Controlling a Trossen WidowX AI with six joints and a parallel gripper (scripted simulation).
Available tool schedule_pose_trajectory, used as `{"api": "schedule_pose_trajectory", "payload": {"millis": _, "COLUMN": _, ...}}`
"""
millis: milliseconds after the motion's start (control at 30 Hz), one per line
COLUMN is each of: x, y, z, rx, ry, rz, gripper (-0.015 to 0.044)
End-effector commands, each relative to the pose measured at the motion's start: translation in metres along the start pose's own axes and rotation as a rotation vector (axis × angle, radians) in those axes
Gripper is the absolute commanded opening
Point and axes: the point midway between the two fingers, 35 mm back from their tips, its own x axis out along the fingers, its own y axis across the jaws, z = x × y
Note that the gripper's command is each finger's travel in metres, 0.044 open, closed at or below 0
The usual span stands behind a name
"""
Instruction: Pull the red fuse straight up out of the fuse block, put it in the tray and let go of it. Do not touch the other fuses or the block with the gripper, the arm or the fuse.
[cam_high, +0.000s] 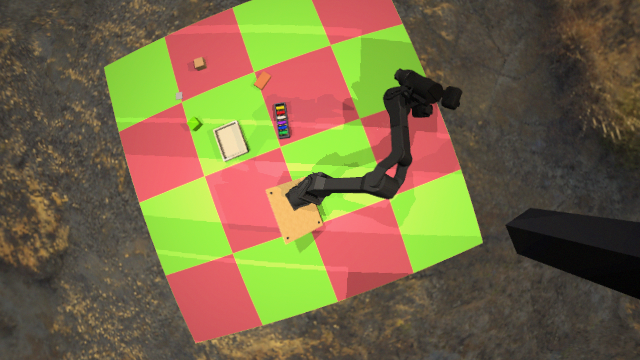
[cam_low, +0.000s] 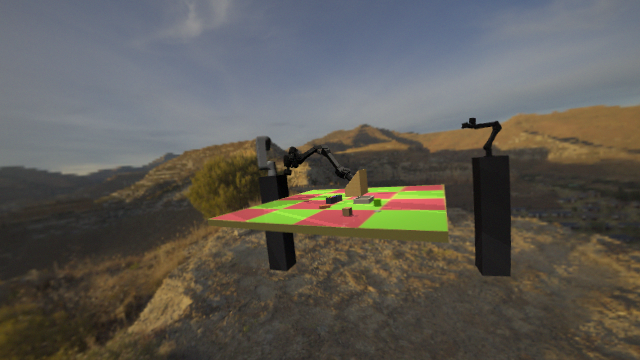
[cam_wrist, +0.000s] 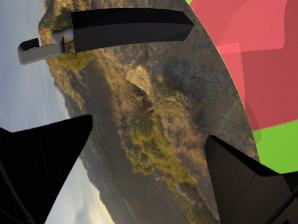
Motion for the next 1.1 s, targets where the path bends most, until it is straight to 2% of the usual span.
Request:
{"api": "schedule_pose_trajectory", "payload": {"millis": 0, "x": -0.001, "y": -0.001, "z": -0.001, "rx": -0.01, "ry": 0.004, "rz": -0.002, "gripper": 0.0374}}
{"api": "schedule_pose_trajectory", "payload": {"millis": 133, "x": -0.015, "y": -0.032, "z": -0.022, "rx": -0.26, "ry": 0.103, "rz": -0.048, "gripper": 0.0269}}
{"api": "schedule_pose_trajectory", "payload": {"millis": 400, "x": -0.081, "y": -0.13, "z": -0.066, "rx": -0.96, "ry": 0.476, "rz": -0.093, "gripper": 0.0071}}
{"api": "schedule_pose_trajectory", "payload": {"millis": 767, "x": -0.186, "y": -0.257, "z": -0.05, "rx": -1.957, "ry": 0.965, "rz": 0.032, "gripper": 0.0071}}
{"api": "schedule_pose_trajectory", "payload": {"millis": 1067, "x": -0.269, "y": -0.328, "z": 0.009, "rx": -2.657, "ry": 1.423, "rz": 0.362, "gripper": 0.0071}}
